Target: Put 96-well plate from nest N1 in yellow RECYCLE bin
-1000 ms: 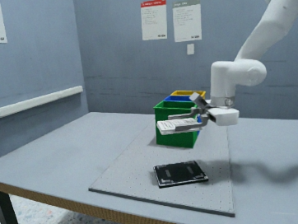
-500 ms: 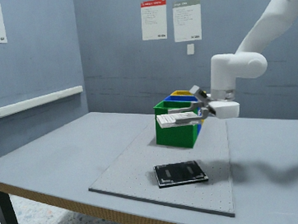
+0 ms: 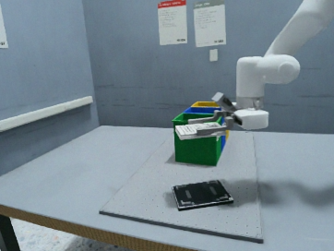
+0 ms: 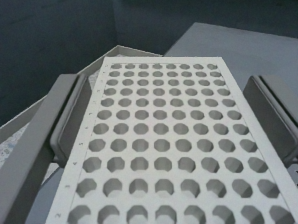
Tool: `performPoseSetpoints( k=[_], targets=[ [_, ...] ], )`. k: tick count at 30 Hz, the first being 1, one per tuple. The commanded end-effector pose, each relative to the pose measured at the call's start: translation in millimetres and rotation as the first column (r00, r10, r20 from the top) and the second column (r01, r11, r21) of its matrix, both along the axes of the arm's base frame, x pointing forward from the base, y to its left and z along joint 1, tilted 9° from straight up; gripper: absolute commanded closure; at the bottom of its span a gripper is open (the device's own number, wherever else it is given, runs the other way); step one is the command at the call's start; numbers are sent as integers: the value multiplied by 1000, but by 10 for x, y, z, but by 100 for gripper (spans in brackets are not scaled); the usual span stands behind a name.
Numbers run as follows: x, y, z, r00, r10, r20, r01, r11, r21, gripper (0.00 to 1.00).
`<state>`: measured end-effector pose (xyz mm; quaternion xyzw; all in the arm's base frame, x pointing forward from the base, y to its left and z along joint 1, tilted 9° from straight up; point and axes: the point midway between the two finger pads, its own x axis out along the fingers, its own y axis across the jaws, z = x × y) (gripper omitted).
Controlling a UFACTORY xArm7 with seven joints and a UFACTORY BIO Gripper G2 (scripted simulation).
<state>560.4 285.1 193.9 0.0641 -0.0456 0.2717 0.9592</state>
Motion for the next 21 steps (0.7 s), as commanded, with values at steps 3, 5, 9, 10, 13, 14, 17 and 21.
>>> performPoseSetpoints(
  k=[3, 5, 9, 10, 13, 14, 17, 21],
  targets=[
    [21, -65, 13, 998, -66, -6, 66, 998, 5, 100],
    [32, -130, 2, 991, -132, -16, 132, 991, 8, 100],
    [56, -259, -18, 965, -260, -37, 261, 965, 11, 100],
    [61, -291, -23, 955, -292, -43, 293, 956, 12, 100],
    [78, -388, -39, 921, -384, -59, 386, 923, 12, 100],
    [78, -388, -39, 921, -384, -59, 386, 923, 12, 100],
    [89, -454, -50, 893, -444, -69, 446, 895, 12, 100],
    [113, -583, -70, 866, -493, -78, 495, 869, 10, 100]
  ],
)
